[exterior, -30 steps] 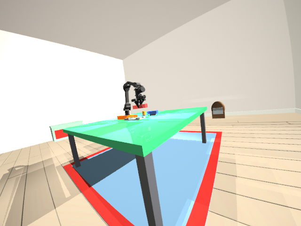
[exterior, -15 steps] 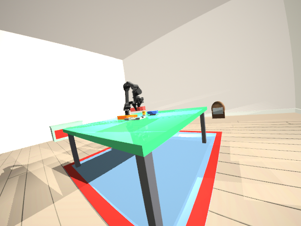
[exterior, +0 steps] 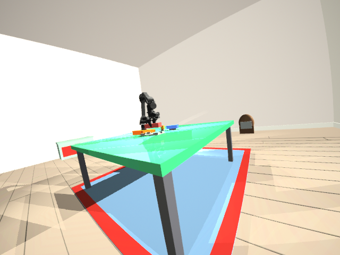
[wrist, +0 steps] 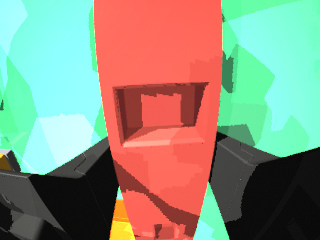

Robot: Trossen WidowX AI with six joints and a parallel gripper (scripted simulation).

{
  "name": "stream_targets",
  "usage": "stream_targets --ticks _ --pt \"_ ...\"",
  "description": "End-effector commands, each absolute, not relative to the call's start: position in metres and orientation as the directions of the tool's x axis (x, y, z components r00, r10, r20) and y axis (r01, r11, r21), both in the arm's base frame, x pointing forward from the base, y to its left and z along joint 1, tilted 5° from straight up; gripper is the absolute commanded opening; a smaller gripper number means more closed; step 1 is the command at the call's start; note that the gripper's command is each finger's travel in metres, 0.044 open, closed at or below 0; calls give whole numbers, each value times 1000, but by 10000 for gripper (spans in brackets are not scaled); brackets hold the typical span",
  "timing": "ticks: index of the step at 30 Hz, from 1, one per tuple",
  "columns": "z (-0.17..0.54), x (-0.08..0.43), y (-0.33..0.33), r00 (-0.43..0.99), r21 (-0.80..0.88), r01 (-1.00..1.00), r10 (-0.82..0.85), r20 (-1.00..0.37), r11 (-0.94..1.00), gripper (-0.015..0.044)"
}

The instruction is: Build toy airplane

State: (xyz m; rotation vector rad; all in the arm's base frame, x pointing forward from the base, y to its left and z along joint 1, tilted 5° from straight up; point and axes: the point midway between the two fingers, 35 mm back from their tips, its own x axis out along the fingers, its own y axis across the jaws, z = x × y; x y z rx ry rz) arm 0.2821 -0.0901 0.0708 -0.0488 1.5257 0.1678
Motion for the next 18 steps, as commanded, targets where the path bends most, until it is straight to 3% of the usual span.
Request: stream_targets --ticks 1,4,18 --pt "70 282 -92 36 70 -145 76 -996 987 131" --pt "69 282 -91 36 70 -145 76 -996 987 197" --pt "65 282 -91 36 70 -145 76 -996 987 197"
